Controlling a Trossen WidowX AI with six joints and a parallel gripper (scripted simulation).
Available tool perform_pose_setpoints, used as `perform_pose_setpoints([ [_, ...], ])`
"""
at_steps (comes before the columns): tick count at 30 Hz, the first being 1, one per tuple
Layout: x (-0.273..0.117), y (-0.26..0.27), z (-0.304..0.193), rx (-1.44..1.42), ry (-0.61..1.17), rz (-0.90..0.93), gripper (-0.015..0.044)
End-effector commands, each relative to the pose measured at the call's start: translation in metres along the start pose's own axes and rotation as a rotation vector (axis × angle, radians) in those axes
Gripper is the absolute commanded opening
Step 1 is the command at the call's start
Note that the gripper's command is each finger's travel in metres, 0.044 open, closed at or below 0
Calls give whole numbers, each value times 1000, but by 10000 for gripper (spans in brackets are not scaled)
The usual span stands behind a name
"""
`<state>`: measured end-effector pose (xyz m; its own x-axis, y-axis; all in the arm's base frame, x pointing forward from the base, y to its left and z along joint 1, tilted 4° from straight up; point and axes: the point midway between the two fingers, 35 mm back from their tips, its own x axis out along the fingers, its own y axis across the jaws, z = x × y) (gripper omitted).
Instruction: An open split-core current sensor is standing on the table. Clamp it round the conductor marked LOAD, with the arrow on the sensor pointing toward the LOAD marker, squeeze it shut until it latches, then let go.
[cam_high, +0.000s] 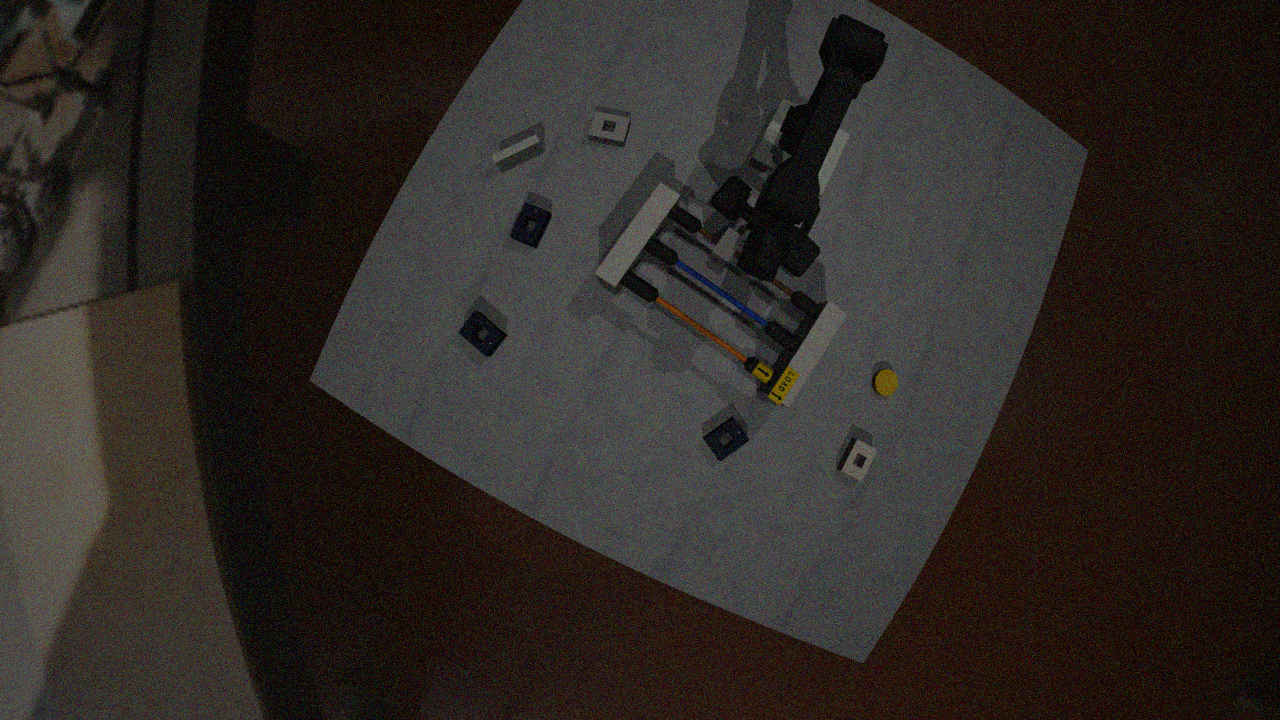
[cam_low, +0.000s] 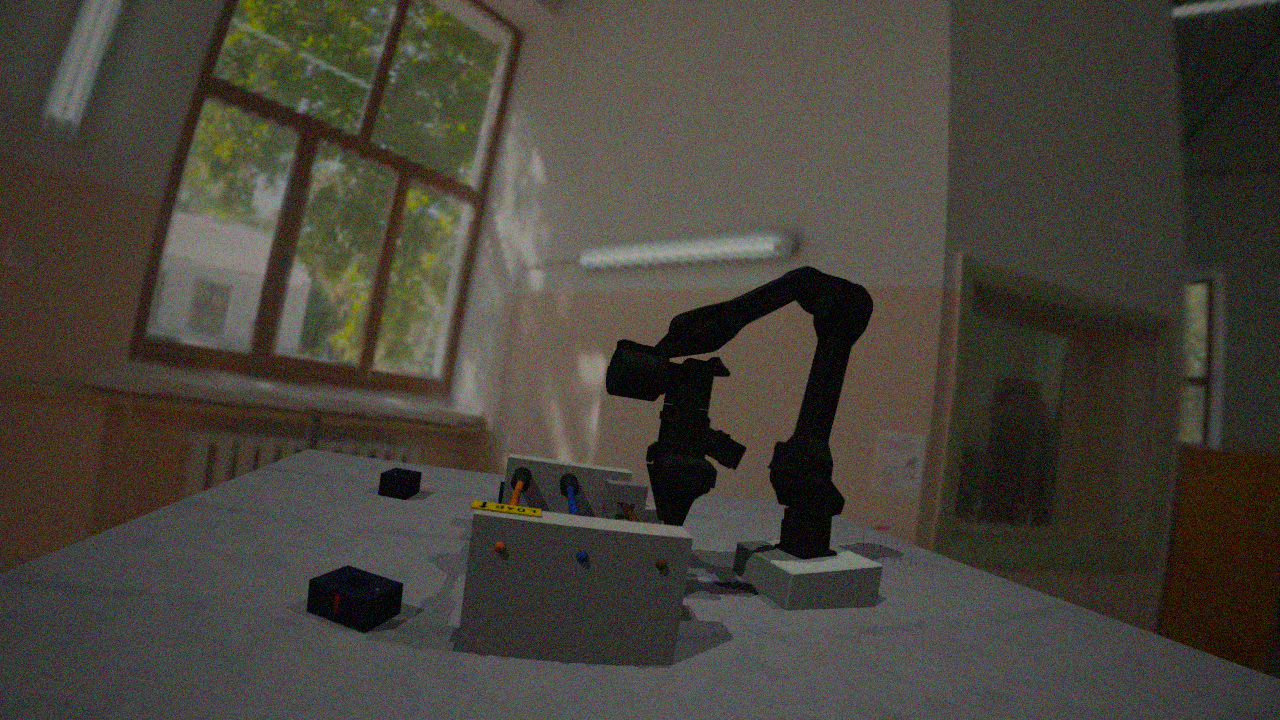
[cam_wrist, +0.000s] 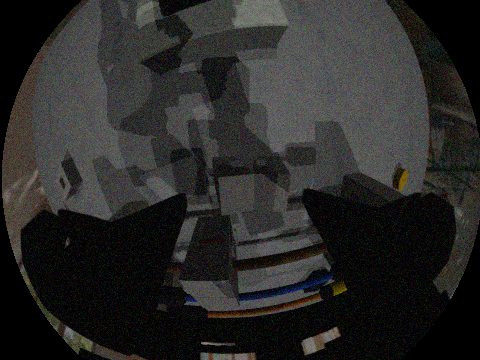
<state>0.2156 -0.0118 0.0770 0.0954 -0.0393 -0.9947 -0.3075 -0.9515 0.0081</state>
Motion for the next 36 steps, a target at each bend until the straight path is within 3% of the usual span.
perform_pose_setpoints([
  [1, 9, 0, 2, -6, -12, 0, 440],
  [5, 12, 0, 3, -6, -12, 0, 440],
  [9, 7, 0, 1, 0, -2, 1, 335],
  [25, 7, 0, 1, 0, -2, 1, 228],
  [33, -17, -1, -3, -1, -4, 0, 18],
  [36, -31, -2, -5, -2, -5, 0, 0],
])
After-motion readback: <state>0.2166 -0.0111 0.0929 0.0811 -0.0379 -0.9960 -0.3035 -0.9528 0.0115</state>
